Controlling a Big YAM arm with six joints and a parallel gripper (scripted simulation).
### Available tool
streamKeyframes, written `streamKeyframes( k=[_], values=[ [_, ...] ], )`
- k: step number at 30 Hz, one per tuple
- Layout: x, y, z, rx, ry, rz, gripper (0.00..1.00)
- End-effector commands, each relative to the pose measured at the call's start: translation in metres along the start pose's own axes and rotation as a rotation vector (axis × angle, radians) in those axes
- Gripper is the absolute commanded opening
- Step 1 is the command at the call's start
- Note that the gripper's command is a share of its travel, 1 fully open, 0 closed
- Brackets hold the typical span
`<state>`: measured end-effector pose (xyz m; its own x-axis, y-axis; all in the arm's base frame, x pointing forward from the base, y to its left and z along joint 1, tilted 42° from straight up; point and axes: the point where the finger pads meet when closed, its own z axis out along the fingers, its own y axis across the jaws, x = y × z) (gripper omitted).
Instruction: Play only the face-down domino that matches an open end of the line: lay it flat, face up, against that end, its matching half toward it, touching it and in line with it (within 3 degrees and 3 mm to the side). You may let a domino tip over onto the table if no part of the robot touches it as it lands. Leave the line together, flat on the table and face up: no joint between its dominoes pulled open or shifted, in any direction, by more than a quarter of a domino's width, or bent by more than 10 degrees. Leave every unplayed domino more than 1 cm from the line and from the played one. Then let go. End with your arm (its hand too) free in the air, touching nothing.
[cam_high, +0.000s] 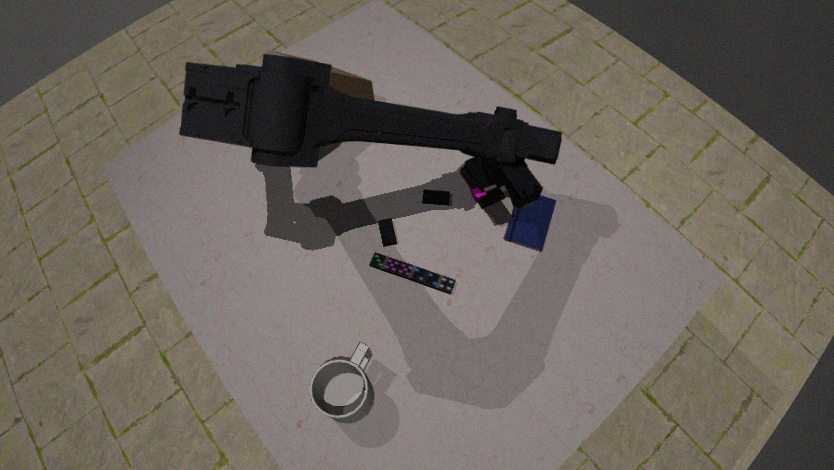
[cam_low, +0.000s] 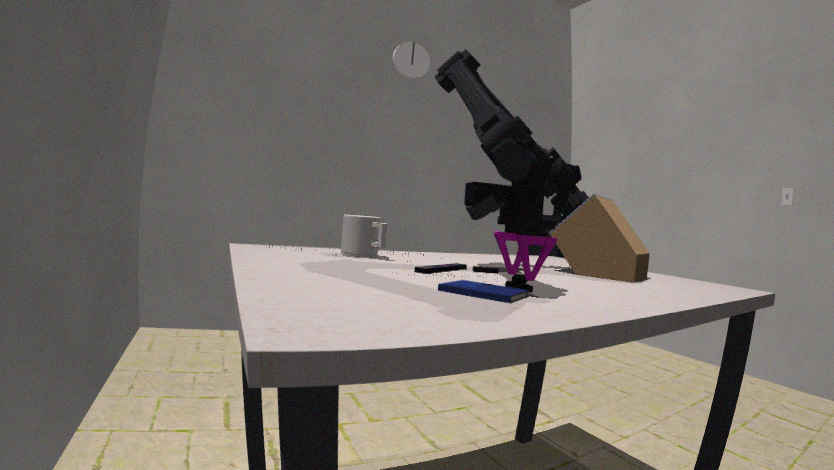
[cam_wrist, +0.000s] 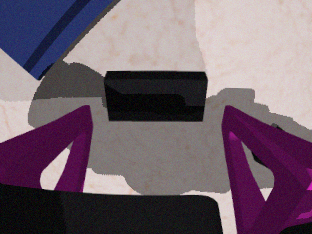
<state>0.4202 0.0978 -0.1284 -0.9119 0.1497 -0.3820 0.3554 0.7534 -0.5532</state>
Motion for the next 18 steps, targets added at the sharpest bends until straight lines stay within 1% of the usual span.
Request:
streamKeyframes(
  k=[1, 3, 4, 13, 18],
  values=[
    [-0.017, 0.005, -0.006, -0.02, -0.019, 0.043, 0.73],
    [-0.017, 0.005, -0.006, -0.02, -0.019, 0.043, 0.73],
    [-0.004, 0.002, -0.004, -0.007, -0.007, 0.006, 0.73],
    [-0.018, 0.006, -0.006, -0.021, -0.02, 0.044, 0.73],
    [-0.018, 0.006, -0.006, -0.021, -0.02, 0.044, 0.73]
  ],
)
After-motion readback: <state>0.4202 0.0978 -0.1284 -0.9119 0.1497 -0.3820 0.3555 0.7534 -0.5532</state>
